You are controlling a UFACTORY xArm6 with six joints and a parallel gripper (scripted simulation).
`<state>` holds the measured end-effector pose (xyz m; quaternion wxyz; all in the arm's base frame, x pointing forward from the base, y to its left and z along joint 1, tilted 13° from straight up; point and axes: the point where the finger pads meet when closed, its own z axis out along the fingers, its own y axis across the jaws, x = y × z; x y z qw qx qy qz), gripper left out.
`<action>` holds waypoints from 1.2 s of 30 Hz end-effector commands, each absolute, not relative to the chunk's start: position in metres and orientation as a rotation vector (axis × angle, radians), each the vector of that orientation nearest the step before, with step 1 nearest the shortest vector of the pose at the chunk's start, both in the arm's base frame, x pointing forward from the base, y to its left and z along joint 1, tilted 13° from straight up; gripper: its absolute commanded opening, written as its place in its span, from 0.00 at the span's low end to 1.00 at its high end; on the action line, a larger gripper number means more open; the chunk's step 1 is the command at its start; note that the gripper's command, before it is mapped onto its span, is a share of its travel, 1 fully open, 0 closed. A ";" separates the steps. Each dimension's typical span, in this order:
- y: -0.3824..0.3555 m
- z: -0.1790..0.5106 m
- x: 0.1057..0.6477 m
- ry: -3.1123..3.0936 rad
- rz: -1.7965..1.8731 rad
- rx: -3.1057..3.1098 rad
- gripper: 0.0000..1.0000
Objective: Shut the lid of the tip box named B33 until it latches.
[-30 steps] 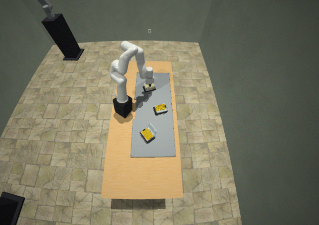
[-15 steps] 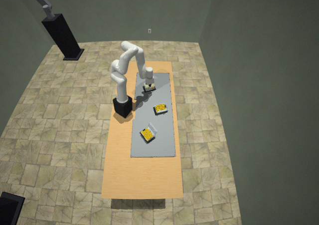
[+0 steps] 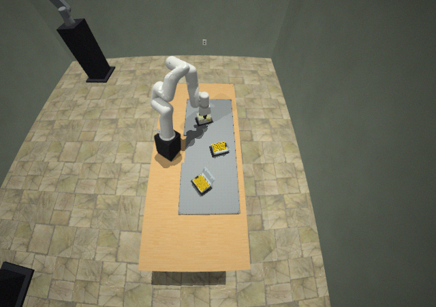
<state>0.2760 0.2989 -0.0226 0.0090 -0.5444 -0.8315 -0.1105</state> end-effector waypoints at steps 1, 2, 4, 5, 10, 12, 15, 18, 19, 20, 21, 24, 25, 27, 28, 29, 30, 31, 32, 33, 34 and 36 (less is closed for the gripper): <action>0.300 -0.023 0.277 -2.597 -0.350 -1.700 0.00; 0.300 -0.023 0.277 -2.597 -0.350 -1.700 0.00; 0.300 -0.024 0.277 -2.597 -0.350 -1.700 0.00; 0.300 -0.024 0.277 -2.597 -0.350 -1.700 0.00; 0.300 -0.025 0.277 -2.597 -0.350 -1.700 0.00; 0.300 -0.026 0.277 -2.597 -0.350 -1.700 0.00; 0.300 -0.026 0.277 -2.597 -0.350 -1.700 0.00; 0.300 -0.026 0.277 -2.597 -0.350 -1.700 0.00; 0.300 -0.026 0.277 -2.597 -0.350 -1.700 0.00; 0.300 -0.026 0.277 -2.597 -0.350 -1.700 0.00; 0.300 -0.026 0.277 -2.597 -0.350 -1.700 0.00; 0.300 -0.026 0.277 -2.597 -0.350 -1.700 0.00; 0.300 -0.026 0.277 -2.597 -0.350 -1.700 0.00; 0.300 -0.026 0.277 -2.597 -0.350 -1.700 0.00; 0.300 -0.026 0.277 -2.597 -0.350 -1.700 0.00; 0.300 -0.026 0.277 -2.597 -0.350 -1.700 0.00; 0.300 -0.026 0.277 -2.597 -0.350 -1.700 0.00; 0.300 -0.026 0.277 -2.597 -0.350 -1.700 0.00; 0.300 -0.026 0.277 -2.597 -0.350 -1.700 0.00; 0.300 -0.026 0.277 -2.597 -0.350 -1.700 0.00; 0.300 -0.026 0.277 -2.597 -0.350 -1.700 0.00; 0.300 -0.026 0.277 -2.597 -0.350 -1.700 0.00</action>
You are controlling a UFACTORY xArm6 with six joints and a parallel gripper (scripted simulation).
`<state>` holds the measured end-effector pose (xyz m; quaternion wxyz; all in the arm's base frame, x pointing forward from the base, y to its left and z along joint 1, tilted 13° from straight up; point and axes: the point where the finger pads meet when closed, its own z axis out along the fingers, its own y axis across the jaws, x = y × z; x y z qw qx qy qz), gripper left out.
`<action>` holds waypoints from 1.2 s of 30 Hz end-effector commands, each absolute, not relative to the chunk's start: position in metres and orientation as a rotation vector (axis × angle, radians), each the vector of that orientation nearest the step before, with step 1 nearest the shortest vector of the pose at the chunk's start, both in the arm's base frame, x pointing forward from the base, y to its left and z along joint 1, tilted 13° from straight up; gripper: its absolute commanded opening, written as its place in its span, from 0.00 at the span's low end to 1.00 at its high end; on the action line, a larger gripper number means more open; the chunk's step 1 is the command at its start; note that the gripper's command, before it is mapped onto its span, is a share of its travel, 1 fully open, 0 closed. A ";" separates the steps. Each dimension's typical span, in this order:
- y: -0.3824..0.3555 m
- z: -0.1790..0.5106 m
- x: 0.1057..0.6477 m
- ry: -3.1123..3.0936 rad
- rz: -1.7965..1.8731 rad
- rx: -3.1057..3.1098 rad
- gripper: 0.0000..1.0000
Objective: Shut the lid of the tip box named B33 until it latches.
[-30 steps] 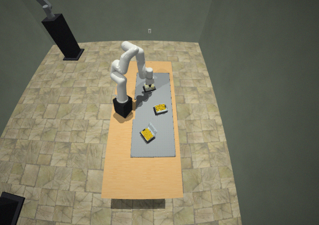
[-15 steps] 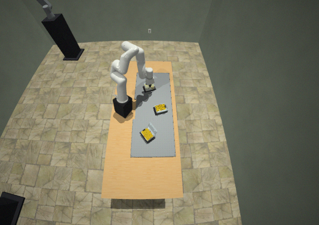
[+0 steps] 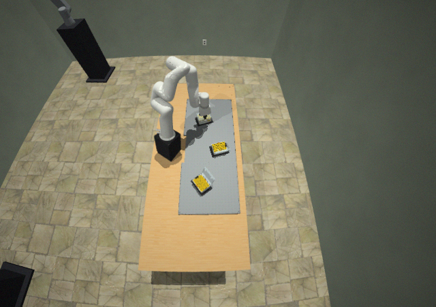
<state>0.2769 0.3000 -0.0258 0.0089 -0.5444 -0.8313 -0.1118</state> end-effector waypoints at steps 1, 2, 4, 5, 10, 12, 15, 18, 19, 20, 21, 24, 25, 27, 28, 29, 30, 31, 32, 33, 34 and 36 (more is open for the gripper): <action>0.300 -0.026 0.277 -2.597 -0.350 -1.700 0.00; 0.300 -0.026 0.277 -2.597 -0.350 -1.700 0.00; 0.300 -0.026 0.277 -2.597 -0.350 -1.700 0.00; 0.300 -0.026 0.277 -2.597 -0.350 -1.700 0.00; 0.299 -0.021 0.276 -2.597 -0.350 -1.700 0.00; 0.299 -0.018 0.276 -2.597 -0.350 -1.700 0.00; 0.298 -0.013 0.276 -2.597 -0.350 -1.700 0.00; 0.297 -0.008 0.275 -2.597 -0.350 -1.700 0.00; 0.296 -0.006 0.275 -2.597 -0.350 -1.700 0.00; 0.296 -0.005 0.275 -2.597 -0.350 -1.700 0.00; 0.296 -0.003 0.275 -2.597 -0.350 -1.700 0.00; 0.295 -0.001 0.274 -2.597 -0.350 -1.700 0.00; 0.295 0.000 0.274 -2.597 -0.350 -1.700 0.00; 0.295 0.003 0.274 -2.597 -0.350 -1.700 0.00; 0.294 0.005 0.274 -2.597 -0.350 -1.700 0.00; 0.294 0.007 0.274 -2.597 -0.350 -1.700 0.00; 0.294 0.008 0.273 -2.597 -0.350 -1.700 0.00; 0.293 0.010 0.273 -2.597 -0.350 -1.700 0.00; 0.293 0.012 0.273 -2.597 -0.350 -1.700 0.00; 0.293 0.013 0.273 -2.597 -0.350 -1.700 0.00; 0.292 0.015 0.273 -2.597 -0.350 -1.700 0.00; 0.292 0.018 0.272 -2.597 -0.350 -1.700 0.00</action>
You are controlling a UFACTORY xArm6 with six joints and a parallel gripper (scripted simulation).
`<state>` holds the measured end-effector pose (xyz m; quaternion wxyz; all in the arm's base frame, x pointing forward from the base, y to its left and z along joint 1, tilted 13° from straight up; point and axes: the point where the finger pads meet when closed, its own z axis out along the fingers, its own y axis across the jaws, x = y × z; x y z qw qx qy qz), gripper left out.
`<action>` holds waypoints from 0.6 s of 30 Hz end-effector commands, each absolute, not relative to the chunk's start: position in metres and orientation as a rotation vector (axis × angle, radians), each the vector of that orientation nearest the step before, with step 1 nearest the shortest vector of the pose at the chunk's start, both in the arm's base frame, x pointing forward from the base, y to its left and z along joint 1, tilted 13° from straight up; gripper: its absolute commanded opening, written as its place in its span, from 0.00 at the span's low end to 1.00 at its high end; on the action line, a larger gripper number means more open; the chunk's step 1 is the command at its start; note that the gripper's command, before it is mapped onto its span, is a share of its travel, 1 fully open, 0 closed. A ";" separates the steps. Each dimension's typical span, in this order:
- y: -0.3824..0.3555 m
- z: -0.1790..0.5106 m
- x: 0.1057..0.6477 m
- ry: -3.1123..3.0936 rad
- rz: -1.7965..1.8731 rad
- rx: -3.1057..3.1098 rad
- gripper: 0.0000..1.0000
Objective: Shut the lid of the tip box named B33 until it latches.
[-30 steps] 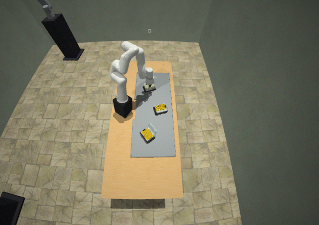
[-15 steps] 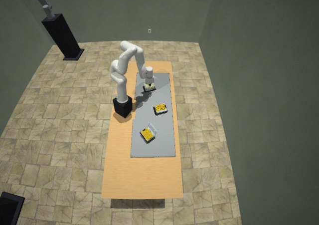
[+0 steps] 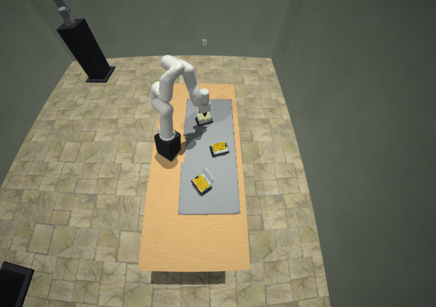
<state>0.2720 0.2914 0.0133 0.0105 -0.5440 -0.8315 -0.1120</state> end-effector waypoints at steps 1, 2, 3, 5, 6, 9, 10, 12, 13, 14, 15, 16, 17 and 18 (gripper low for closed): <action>0.291 0.020 0.272 -2.597 -0.350 -1.700 0.00; 0.291 0.021 0.272 -2.597 -0.350 -1.700 0.00; 0.291 0.023 0.272 -2.597 -0.350 -1.700 0.00; 0.291 0.023 0.272 -2.597 -0.350 -1.700 0.00; 0.290 0.025 0.272 -2.597 -0.350 -1.700 0.00; 0.290 0.025 0.272 -2.597 -0.350 -1.700 0.00; 0.290 0.025 0.272 -2.597 -0.350 -1.700 0.00; 0.290 0.025 0.272 -2.597 -0.350 -1.700 0.00; 0.290 0.025 0.272 -2.597 -0.351 -1.700 0.00; 0.290 0.025 0.272 -2.597 -0.350 -1.700 0.00; 0.290 0.025 0.272 -2.597 -0.350 -1.700 0.00; 0.290 0.025 0.272 -2.597 -0.350 -1.700 0.00; 0.290 0.025 0.272 -2.597 -0.350 -1.700 0.00; 0.290 0.025 0.272 -2.597 -0.350 -1.700 0.00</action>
